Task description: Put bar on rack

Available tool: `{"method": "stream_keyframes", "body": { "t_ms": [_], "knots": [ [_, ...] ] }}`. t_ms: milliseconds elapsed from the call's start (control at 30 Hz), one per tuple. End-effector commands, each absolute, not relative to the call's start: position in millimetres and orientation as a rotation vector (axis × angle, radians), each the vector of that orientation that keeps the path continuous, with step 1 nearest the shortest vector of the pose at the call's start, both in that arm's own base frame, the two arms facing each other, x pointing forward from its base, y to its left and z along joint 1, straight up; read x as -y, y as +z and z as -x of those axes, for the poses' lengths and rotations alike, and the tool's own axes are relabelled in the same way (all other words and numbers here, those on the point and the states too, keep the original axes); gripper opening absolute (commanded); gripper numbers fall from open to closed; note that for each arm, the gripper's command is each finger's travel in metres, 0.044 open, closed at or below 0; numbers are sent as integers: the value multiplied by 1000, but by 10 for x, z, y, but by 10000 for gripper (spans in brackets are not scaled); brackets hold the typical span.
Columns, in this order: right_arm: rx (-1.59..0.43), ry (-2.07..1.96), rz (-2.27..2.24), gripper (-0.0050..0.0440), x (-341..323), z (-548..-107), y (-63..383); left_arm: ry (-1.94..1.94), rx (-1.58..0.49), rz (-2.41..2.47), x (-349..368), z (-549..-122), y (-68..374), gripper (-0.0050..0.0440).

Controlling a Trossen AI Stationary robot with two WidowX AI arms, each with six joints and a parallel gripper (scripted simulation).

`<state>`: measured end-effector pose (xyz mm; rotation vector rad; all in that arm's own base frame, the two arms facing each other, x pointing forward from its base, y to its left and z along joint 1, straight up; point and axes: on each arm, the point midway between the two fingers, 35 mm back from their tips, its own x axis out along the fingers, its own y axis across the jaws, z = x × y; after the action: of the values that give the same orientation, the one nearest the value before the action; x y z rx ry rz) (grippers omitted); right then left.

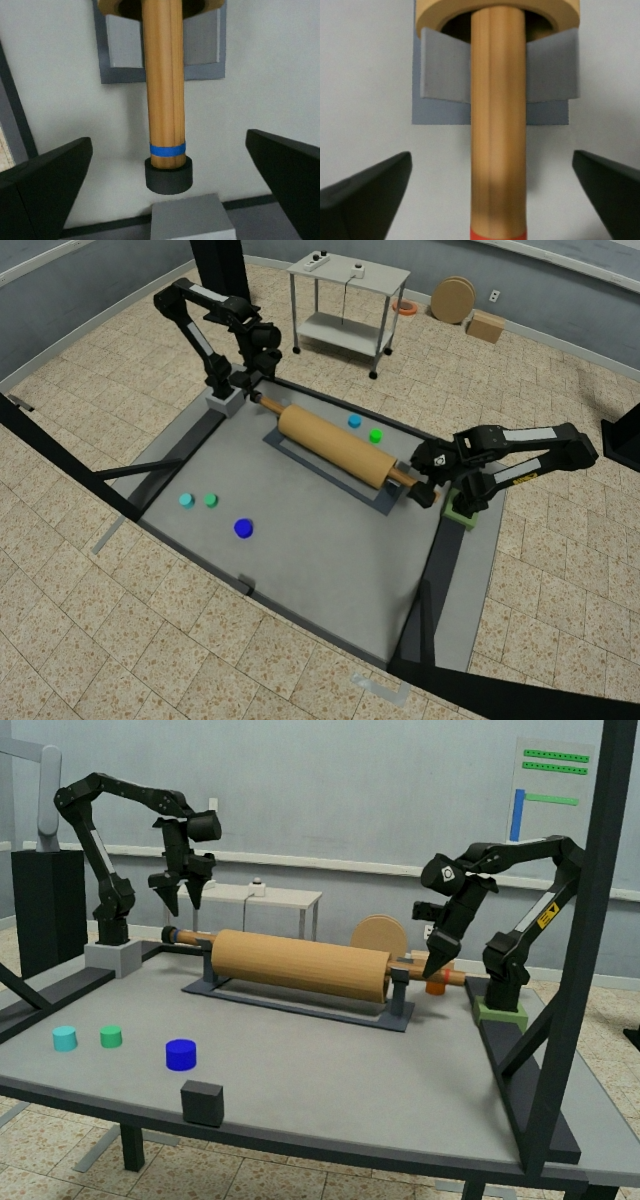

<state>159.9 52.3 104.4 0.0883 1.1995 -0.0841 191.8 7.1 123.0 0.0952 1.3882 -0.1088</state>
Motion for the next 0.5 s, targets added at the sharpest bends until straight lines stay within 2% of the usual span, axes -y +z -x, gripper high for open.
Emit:
{"method": "stream_keyframes", "body": {
  "t_ms": [0, 467],
  "knots": [
    [-1188, -77, -89, 440, -536, -1621, 1091, -109, -1372, -96, -74, -1952, 1305, 440],
    [-1175, -77, -103, 440, -544, -1514, 1407, -109, -1372, -96, -74, -1954, 1301, 440]
  ]
}}
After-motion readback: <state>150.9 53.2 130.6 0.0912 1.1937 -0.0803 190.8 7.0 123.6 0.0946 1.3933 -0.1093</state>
